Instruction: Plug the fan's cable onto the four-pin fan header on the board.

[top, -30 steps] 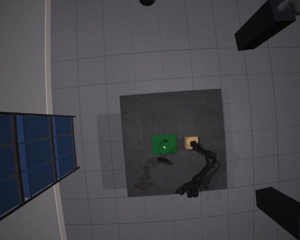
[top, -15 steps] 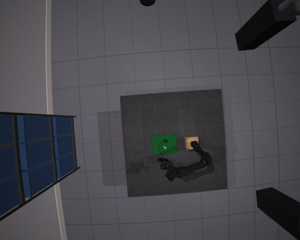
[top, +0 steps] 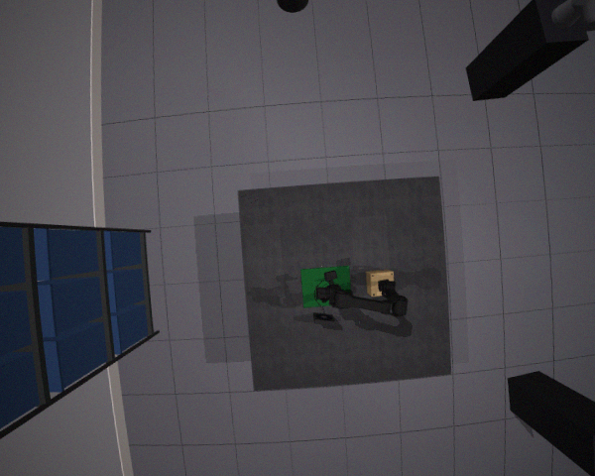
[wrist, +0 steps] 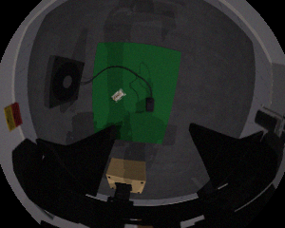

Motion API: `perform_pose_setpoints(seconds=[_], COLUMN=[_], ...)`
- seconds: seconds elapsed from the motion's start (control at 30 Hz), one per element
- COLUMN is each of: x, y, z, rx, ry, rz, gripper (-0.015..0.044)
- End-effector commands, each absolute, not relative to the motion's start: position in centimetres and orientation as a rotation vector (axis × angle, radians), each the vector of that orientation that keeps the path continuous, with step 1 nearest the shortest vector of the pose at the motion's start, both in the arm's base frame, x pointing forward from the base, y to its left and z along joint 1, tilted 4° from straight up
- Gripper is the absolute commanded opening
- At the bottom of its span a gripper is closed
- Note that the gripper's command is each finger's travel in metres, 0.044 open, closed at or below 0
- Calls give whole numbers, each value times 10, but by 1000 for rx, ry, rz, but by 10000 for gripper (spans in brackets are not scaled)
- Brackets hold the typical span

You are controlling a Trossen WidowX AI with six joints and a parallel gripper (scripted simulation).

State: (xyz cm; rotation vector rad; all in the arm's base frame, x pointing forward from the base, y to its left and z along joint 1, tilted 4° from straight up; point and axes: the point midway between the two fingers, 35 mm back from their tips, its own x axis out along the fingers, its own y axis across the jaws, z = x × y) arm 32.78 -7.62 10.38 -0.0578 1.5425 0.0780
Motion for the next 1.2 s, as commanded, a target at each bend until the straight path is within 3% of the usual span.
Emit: perform_pose_setpoints(seconds=[0.0, 0.17, 0.43, 1.17], x=[318, 320, 317, 317], y=[-86, -86, -81, -79], z=[104, 95, 6, -21], rx=[33, 33, 33, 33], ry=[1583, 1583, 1583, 1583], rz=[50, 50, 50, 50], gripper=[440, 440, 440, 440])
